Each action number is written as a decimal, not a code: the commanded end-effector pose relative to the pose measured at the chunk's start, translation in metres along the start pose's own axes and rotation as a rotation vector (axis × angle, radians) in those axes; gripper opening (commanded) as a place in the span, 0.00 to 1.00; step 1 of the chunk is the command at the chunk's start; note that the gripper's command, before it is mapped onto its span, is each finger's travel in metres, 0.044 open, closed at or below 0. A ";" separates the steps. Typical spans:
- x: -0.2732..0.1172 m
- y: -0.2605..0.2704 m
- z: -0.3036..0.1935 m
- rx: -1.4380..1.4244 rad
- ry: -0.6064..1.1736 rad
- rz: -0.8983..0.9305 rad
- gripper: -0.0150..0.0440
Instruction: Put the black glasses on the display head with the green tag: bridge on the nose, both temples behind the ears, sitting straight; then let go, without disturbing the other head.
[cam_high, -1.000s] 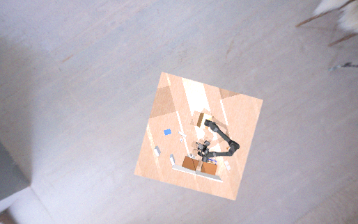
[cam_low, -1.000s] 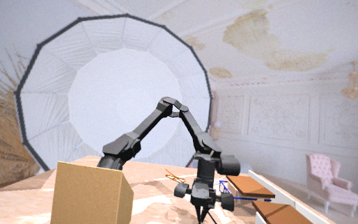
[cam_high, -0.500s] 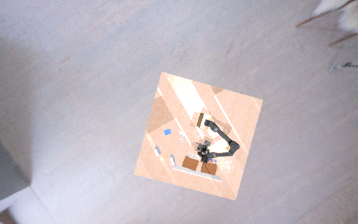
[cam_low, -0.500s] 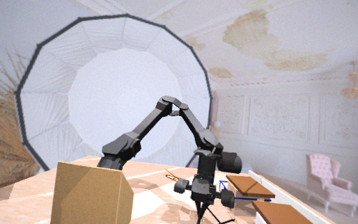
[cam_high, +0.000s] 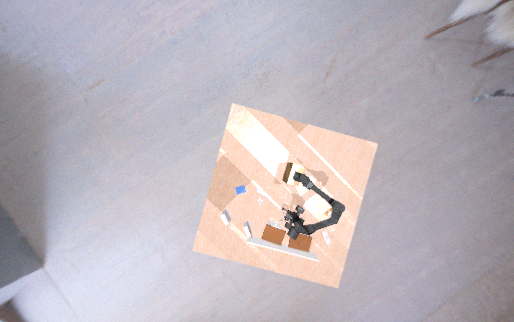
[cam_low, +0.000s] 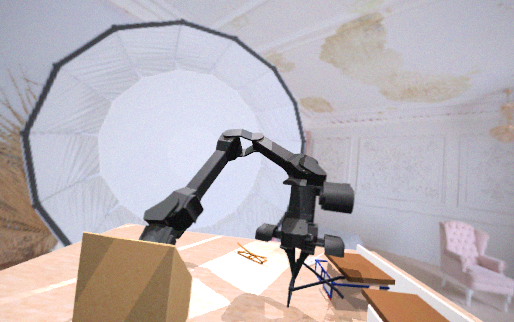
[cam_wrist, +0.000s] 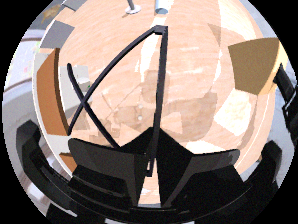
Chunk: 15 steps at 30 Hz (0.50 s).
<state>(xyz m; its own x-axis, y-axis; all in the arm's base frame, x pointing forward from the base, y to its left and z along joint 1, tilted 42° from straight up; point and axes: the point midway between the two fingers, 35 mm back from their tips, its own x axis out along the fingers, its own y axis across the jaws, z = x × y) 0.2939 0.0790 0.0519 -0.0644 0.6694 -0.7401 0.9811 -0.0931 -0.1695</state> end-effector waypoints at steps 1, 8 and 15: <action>-0.006 0.000 0.000 -0.016 -0.004 0.003 0.25; -0.009 0.015 0.033 -0.088 -0.020 0.011 0.25; -0.013 0.029 0.079 -0.187 -0.036 0.015 0.25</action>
<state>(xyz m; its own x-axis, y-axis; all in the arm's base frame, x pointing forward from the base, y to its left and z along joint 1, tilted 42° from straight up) 0.3065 0.0250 0.0175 -0.0540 0.6487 -0.7591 0.9981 0.0113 -0.0614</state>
